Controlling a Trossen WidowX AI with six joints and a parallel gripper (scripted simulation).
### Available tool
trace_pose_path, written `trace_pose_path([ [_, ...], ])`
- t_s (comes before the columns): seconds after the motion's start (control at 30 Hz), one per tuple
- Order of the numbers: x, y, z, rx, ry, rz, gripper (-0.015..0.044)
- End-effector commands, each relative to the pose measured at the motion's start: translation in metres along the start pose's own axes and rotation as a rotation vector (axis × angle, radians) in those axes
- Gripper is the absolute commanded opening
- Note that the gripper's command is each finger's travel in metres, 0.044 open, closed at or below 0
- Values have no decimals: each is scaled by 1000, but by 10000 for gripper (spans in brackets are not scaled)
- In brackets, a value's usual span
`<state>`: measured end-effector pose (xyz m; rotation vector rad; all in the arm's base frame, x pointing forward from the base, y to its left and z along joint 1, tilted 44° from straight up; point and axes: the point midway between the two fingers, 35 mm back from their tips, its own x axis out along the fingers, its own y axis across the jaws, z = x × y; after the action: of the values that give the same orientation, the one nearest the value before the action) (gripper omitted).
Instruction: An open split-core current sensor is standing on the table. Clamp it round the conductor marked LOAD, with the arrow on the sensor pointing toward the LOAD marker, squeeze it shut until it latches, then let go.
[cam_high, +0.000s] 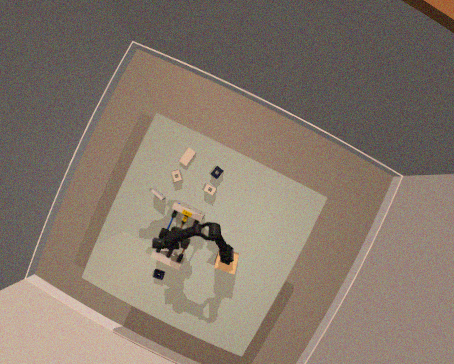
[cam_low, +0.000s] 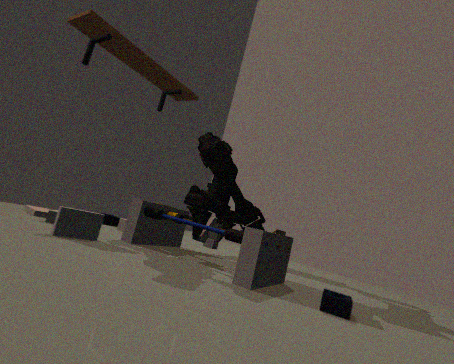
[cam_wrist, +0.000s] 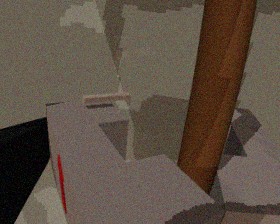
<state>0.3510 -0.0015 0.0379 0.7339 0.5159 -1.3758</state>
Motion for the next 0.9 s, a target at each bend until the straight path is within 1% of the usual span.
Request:
trace_pose_path([
  [0.0,-1,0,-1,-2,1,1,347],
  [0.3,-1,0,-1,-2,1,1,287],
  [0.67,-1,0,-1,-2,1,1,0],
  [0.87,-1,0,-1,-2,1,1,0],
])
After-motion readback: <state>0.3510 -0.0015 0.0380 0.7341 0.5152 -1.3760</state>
